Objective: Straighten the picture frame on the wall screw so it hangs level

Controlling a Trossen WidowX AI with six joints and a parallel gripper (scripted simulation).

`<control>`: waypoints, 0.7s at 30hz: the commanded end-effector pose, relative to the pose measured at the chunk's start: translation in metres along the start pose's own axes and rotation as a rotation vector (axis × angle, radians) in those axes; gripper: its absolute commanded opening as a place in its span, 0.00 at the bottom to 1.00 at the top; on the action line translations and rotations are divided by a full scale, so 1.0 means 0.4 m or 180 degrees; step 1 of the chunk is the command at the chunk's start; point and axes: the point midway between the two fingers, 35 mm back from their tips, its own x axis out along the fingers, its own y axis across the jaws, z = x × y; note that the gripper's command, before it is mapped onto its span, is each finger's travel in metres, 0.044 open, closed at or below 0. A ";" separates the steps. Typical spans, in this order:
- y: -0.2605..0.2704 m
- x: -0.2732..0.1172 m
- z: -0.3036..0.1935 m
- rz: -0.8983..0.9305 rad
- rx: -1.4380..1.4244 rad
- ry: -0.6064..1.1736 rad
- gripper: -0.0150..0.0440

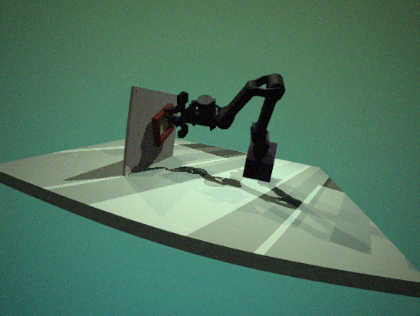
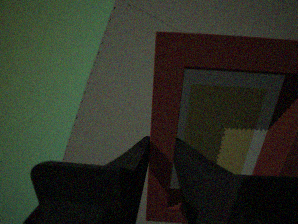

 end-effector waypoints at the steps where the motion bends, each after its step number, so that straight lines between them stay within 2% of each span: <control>1: 0.005 0.000 0.007 0.0028 0.0016 -0.0015 0.25; 21: 0.005 0.000 0.018 0.0028 0.0015 -0.0015 0.25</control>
